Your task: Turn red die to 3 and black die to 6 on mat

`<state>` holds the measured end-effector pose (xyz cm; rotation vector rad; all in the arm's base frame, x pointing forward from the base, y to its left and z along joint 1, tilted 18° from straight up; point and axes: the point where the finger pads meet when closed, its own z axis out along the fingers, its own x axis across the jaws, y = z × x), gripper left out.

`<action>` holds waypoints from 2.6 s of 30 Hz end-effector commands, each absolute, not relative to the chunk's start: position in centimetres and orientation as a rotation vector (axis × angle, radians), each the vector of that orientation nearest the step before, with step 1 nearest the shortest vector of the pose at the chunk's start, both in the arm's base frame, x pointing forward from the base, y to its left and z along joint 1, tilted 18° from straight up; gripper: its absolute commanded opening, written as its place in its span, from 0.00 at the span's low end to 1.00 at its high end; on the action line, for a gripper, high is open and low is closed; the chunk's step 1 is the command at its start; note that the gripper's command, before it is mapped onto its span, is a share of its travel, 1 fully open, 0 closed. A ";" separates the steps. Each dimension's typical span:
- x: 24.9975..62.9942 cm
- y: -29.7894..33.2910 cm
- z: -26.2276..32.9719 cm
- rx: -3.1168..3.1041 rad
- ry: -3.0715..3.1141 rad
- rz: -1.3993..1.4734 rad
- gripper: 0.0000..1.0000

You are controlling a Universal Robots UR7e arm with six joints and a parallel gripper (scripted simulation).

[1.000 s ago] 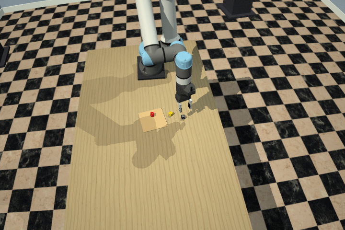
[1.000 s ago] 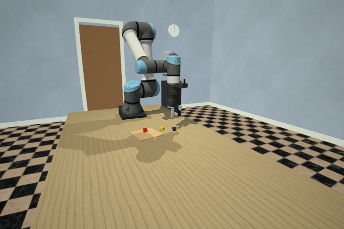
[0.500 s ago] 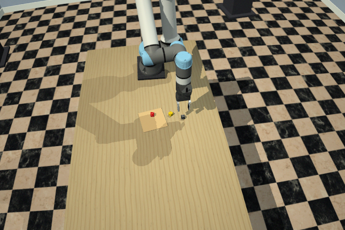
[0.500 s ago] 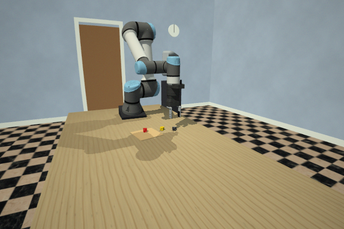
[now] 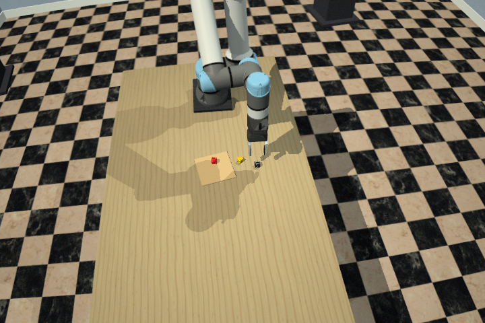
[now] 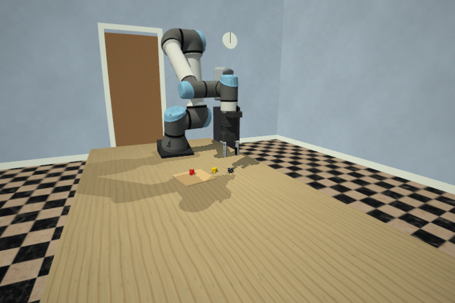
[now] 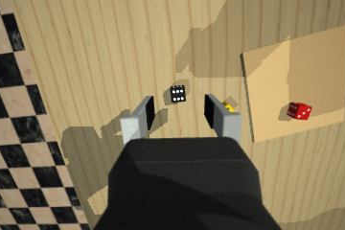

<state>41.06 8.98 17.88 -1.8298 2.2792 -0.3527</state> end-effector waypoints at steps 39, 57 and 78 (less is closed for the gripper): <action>40.9 9.0 17.8 -1.820 2.286 -0.352 0.70; 41.2 9.0 16.9 -1.820 2.286 -0.352 0.70; 42.0 8.8 14.2 -1.820 2.286 -0.352 0.70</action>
